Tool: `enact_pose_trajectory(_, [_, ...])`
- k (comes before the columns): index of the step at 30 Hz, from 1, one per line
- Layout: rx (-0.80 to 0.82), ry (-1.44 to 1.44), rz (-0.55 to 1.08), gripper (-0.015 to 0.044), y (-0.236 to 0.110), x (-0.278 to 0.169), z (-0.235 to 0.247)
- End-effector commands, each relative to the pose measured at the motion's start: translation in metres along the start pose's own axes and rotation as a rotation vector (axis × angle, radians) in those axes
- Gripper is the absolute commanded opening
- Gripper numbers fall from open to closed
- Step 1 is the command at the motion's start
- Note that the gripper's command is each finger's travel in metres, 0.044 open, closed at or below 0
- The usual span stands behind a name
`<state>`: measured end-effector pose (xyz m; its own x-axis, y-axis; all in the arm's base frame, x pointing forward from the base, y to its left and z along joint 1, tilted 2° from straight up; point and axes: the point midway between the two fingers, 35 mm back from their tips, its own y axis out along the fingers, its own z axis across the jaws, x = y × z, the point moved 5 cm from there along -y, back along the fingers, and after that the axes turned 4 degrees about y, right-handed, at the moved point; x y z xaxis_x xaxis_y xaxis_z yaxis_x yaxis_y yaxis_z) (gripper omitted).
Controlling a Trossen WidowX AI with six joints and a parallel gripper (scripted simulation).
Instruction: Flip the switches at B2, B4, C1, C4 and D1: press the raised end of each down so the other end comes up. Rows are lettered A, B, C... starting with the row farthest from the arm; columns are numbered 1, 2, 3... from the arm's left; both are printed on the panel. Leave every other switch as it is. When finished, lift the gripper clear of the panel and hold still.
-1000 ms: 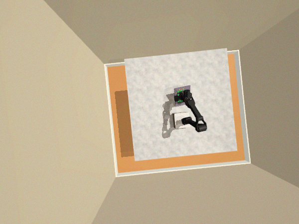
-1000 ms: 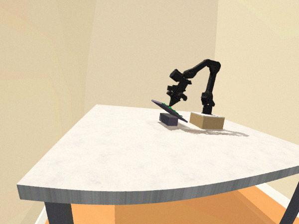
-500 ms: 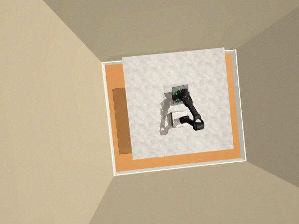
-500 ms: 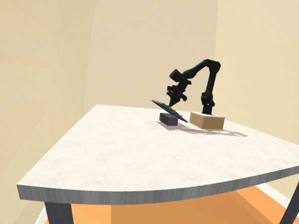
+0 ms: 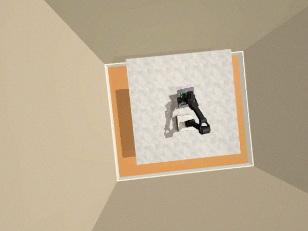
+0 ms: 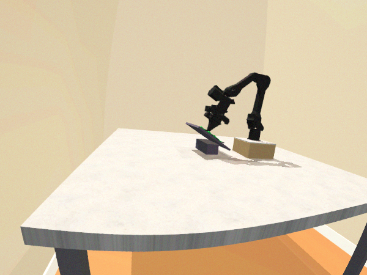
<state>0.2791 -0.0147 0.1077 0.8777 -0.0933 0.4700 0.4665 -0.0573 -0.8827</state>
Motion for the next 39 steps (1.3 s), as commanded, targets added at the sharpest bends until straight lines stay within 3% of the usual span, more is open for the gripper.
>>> enact_pose_trajectory(1, [0.004,0.0,0.0,0.0,0.001,0.0,0.0])
enact_pose_trajectory(11, [0.0,0.0,0.0,0.0,-0.001,0.0,0.0])
enact_pose_trajectory(18, [0.006,0.0,-0.023,0.0,-0.063,-0.004,0.0])
enact_pose_trajectory(30, [0.001,-0.002,-0.024,0.0,-0.063,-0.001,-0.044])
enact_pose_trajectory(35, [0.0,-0.002,0.0,0.0,-0.03,0.002,-0.044])
enact_pose_trajectory(39, [-0.001,-0.002,0.001,0.0,-0.028,0.002,-0.044])
